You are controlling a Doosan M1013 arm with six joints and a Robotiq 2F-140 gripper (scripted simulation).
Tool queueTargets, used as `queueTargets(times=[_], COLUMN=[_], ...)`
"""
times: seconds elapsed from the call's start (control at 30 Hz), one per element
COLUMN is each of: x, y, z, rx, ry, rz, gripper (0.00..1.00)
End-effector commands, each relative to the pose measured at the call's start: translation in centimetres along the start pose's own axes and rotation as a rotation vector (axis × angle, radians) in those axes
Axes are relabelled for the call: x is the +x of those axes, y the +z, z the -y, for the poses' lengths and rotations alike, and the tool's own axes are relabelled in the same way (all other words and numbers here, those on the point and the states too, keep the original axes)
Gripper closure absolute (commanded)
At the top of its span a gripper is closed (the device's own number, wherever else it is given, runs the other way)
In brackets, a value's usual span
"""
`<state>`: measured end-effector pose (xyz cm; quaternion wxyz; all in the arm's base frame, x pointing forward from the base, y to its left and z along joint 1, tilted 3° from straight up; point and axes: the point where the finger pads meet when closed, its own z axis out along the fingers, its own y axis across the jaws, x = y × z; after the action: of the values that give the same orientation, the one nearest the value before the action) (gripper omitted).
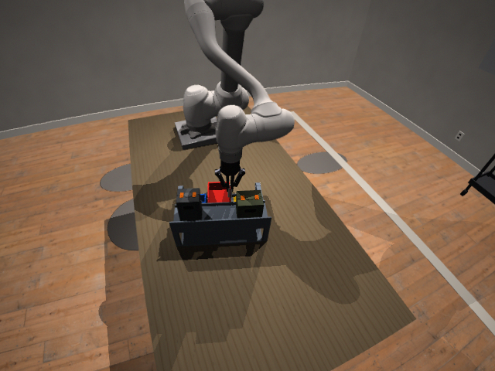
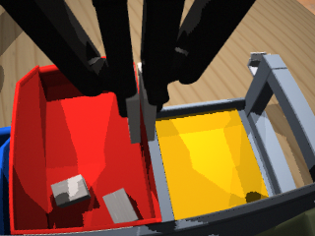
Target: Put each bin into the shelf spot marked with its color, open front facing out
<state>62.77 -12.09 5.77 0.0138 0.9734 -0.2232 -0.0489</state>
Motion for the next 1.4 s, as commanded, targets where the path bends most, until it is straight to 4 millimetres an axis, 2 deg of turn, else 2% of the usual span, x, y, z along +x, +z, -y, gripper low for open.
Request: queueTargets(times=[0.0,0.3,0.33,1.37], x=[0.00,0.00,0.00,0.00], y=[-0.01,-0.01,-0.01,-0.01], z=[0.00,0.00,0.00,0.00], rx=[0.000,0.000,0.000,0.000], ry=[0.000,0.000,0.000,0.000], rz=[0.000,0.000,0.000,0.000], gripper=[0.90,0.90,0.85,0.85])
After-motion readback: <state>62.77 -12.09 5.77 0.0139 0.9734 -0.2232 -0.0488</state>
